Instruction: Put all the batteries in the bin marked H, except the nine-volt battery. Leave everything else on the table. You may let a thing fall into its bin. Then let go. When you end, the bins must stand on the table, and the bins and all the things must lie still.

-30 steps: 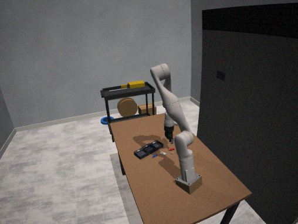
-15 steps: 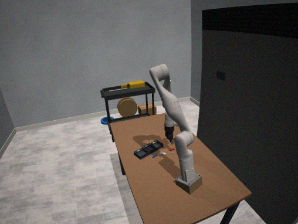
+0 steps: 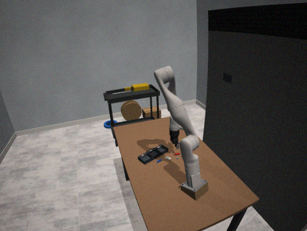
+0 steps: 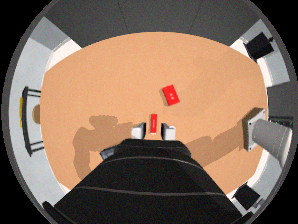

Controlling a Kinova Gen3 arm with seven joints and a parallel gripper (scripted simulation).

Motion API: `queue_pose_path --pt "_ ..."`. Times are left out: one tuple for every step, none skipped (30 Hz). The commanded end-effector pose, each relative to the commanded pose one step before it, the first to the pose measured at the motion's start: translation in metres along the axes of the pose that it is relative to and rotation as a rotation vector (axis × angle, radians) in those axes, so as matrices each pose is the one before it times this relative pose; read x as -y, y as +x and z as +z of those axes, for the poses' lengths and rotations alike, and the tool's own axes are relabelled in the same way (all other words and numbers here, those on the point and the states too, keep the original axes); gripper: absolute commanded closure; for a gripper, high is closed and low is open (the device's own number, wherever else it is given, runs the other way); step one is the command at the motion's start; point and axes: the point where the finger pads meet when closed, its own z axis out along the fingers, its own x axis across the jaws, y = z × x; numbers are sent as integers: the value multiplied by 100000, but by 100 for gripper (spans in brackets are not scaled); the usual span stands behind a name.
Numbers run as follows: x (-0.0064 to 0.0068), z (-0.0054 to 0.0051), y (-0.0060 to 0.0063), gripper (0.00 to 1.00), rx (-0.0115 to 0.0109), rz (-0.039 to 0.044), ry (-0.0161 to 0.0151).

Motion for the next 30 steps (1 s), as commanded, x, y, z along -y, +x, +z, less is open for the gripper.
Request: queue_pose_path --pt "5 -38 -42 40 135 16 -19" --pt "0 0 0 40 0 0 0" --pt "0 0 0 40 0 0 0" --pt "0 0 0 40 0 0 0" --pt "0 0 0 40 0 0 0" --pt "-8 397 -6 40 -2 -8 1" --pt "2 398 7 40 0 0 1" --pt "14 398 22 40 0 0 1" --pt "29 399 35 40 0 0 1" --pt "46 405 47 40 2 0 -1" --pt "53 399 52 40 0 0 1" --pt "61 399 54 40 0 0 1" --pt "65 399 55 40 0 0 1" --pt "0 0 0 40 0 0 0" --pt "0 0 0 40 0 0 0" --pt "53 400 25 40 0 0 1" --pt "41 399 19 40 0 0 1" --pt "40 399 24 40 0 0 1" --pt "42 399 29 40 0 0 1" --pt "44 399 33 40 0 0 1" --pt "45 399 34 40 0 0 1" --pt "45 399 34 40 0 0 1" --pt "44 220 34 40 0 0 0" --pt "43 2 31 40 1 0 0" --pt "37 1 21 40 0 0 0" --pt "24 -3 5 40 -2 0 1" --pt "10 2 -5 40 1 0 -1" --pt "-7 2 -18 40 1 0 0" --pt "-24 -1 -28 40 0 0 0" --pt "-39 -1 -27 40 3 -1 0"
